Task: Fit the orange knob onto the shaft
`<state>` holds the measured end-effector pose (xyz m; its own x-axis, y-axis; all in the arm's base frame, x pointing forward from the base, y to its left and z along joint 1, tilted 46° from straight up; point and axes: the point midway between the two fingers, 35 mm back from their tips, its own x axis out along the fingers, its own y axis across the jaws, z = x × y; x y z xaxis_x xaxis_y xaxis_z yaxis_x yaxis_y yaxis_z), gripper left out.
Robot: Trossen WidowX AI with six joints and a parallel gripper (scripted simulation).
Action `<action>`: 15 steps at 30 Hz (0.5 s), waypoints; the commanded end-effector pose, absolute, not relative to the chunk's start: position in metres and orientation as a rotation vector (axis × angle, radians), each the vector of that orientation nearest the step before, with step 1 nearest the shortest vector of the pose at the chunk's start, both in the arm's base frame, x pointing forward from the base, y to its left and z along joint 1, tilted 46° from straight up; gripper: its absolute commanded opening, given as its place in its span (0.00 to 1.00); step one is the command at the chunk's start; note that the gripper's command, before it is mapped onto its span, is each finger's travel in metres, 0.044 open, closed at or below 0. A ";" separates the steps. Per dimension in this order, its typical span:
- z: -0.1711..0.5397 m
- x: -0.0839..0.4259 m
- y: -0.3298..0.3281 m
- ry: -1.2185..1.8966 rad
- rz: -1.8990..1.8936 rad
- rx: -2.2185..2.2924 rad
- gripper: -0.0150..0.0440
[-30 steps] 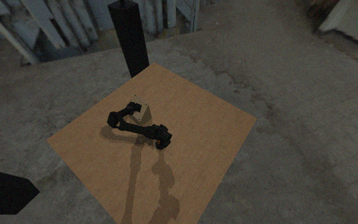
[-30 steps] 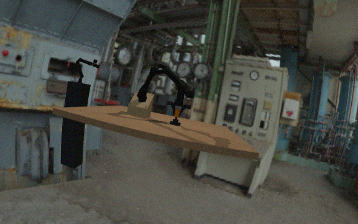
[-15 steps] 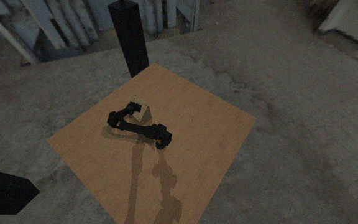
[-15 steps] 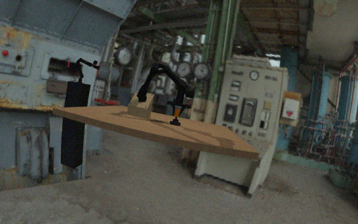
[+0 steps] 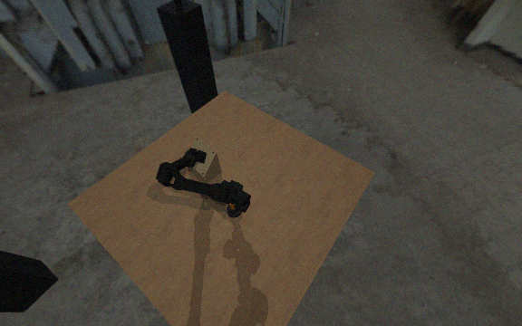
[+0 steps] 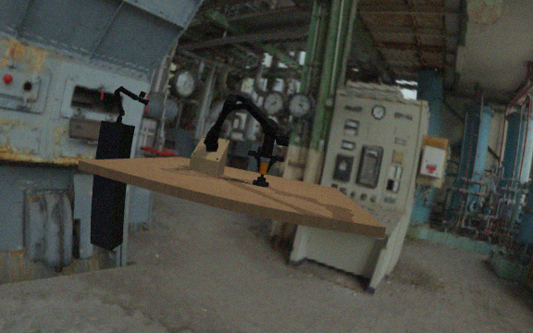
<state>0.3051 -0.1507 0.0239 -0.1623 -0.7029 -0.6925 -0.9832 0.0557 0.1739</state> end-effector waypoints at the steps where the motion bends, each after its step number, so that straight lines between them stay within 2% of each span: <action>1: 0.025 0.306 -0.146 1.910 0.885 -1.685 0.25; 9: 0.026 0.307 -0.147 1.874 1.106 -1.796 0.25; 15: 0.024 0.306 -0.150 1.872 1.118 -1.802 0.25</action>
<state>0.3059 -0.1500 0.0257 -0.1638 -0.7029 -0.6921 -0.9478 -0.0825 0.3081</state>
